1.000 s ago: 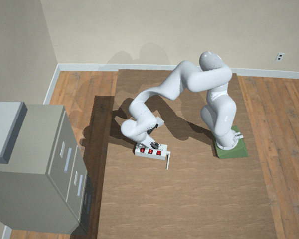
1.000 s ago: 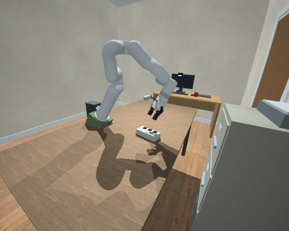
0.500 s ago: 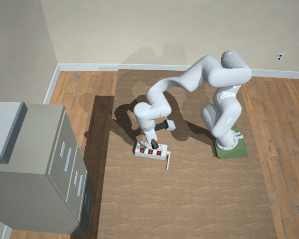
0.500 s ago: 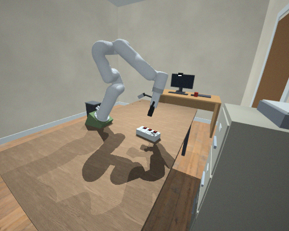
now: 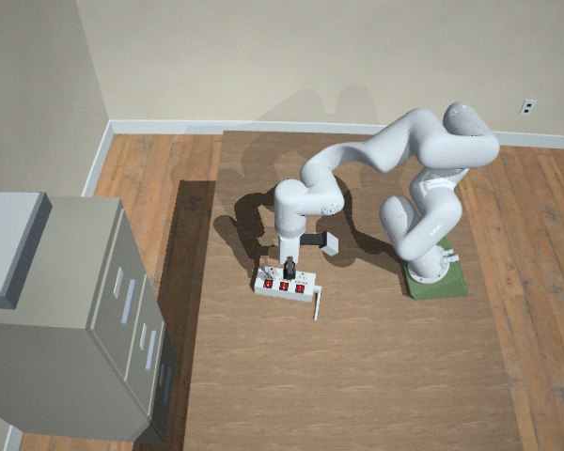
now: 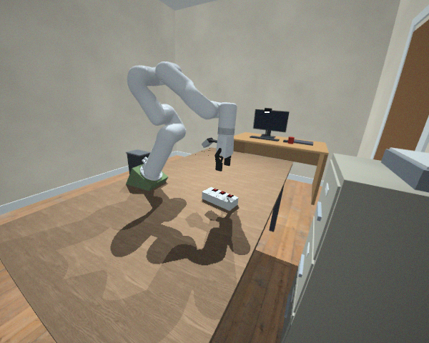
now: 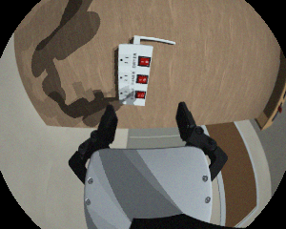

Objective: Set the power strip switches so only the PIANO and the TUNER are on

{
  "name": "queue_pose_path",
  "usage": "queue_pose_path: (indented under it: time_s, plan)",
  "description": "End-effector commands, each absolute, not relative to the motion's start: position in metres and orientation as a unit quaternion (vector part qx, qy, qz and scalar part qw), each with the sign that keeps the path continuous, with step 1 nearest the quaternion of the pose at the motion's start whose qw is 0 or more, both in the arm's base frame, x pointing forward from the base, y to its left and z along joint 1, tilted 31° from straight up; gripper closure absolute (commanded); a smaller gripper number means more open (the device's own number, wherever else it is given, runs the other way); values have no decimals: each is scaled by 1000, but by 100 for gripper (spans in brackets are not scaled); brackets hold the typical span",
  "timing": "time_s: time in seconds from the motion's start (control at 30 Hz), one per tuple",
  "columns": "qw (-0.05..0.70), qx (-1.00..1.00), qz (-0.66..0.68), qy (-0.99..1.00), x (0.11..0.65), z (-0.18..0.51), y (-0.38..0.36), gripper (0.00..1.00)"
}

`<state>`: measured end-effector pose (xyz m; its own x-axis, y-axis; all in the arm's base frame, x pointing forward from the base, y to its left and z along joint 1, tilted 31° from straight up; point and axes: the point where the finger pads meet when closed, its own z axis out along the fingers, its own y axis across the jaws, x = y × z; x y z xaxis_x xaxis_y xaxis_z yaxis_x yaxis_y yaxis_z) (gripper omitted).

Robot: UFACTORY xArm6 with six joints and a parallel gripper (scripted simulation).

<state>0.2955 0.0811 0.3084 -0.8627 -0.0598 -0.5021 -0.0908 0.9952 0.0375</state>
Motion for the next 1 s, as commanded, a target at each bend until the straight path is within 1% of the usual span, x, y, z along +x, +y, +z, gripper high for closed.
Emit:
queue_pose_path:
  time_s: [0.0,0.7,0.97]
  plan:
    - [267,-33,34,962,295,310,81,0]
    - [268,-51,29,962,296,310,81,0]
    - [269,-152,1,951,302,309,81,0]
